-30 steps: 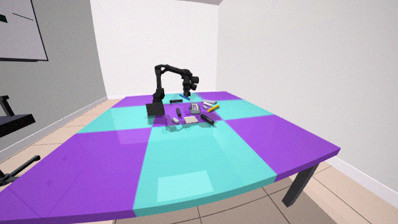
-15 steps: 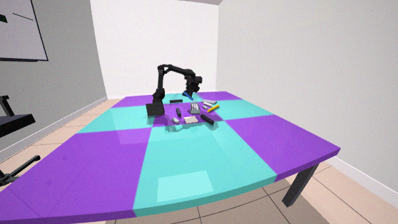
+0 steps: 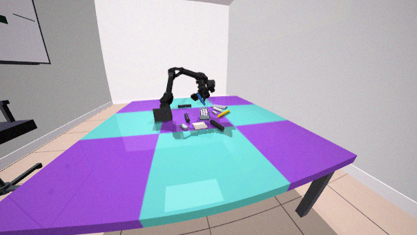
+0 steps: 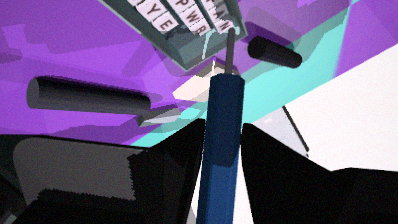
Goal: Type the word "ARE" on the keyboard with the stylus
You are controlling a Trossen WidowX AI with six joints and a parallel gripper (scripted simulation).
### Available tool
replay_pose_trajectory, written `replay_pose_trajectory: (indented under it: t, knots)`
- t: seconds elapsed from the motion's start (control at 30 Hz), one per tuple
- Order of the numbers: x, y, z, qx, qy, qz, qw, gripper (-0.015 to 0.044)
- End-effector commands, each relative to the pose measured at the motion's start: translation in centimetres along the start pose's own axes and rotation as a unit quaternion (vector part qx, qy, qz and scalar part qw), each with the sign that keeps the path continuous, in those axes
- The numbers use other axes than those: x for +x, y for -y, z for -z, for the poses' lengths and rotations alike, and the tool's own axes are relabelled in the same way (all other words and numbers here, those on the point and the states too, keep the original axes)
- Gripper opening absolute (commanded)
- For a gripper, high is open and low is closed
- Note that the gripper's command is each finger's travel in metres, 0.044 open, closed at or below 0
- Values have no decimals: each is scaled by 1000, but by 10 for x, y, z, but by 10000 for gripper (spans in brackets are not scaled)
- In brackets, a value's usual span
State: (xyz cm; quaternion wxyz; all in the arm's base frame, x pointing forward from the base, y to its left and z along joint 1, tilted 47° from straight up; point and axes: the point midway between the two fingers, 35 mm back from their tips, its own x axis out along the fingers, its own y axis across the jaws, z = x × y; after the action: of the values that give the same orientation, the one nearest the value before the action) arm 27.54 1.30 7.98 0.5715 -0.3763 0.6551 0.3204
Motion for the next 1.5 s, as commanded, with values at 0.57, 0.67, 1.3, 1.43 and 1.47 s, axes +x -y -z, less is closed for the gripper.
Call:
replay_pose_trajectory:
  t: [0.57, 0.67, 1.3, 1.43, 1.47]
  knots:
    - [22, 43, 11, -309, -53, 12, 949, 0]
    - [22, 43, 11, -309, -53, 12, 949, 0]
    - [44, 25, -13, -310, -52, 12, 949, 79]
    - [45, 25, -14, -310, -52, 12, 949, 81]
    - [45, 25, -14, -310, -52, 12, 949, 81]
